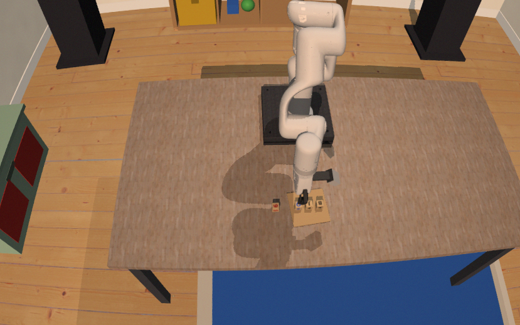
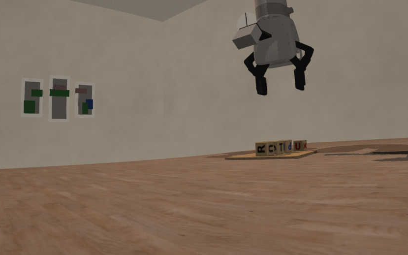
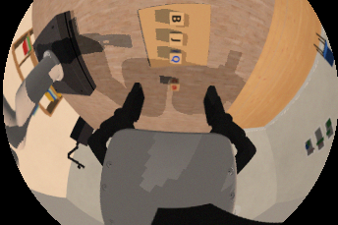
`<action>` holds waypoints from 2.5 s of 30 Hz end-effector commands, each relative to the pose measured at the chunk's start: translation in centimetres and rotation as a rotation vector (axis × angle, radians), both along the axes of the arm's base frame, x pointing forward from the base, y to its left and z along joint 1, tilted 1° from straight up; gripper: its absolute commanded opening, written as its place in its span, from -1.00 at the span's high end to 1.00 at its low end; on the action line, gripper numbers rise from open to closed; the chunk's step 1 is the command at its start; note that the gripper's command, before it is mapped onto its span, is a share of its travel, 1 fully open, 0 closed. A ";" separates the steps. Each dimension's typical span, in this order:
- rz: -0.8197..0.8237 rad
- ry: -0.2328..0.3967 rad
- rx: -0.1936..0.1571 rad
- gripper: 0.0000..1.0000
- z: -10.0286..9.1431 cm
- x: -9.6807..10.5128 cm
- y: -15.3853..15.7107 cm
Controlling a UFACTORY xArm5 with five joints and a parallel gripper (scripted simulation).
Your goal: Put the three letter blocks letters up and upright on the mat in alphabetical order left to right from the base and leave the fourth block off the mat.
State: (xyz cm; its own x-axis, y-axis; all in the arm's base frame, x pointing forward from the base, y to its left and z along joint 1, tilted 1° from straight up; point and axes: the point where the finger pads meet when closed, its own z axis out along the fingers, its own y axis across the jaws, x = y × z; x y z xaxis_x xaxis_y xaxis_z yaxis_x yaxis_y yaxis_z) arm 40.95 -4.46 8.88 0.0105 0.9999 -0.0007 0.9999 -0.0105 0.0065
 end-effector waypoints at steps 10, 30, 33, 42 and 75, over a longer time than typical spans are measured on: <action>0.000 -0.001 0.000 -1.00 5.5 0.0 0.1; 0.000 -0.001 0.000 -1.00 6.2 0.0 0.1; 0.000 -0.001 0.000 -1.00 6.2 0.0 0.1; 0.000 -0.001 0.000 -1.00 6.2 0.0 0.1; 0.000 -0.001 0.000 -1.00 6.2 0.0 0.1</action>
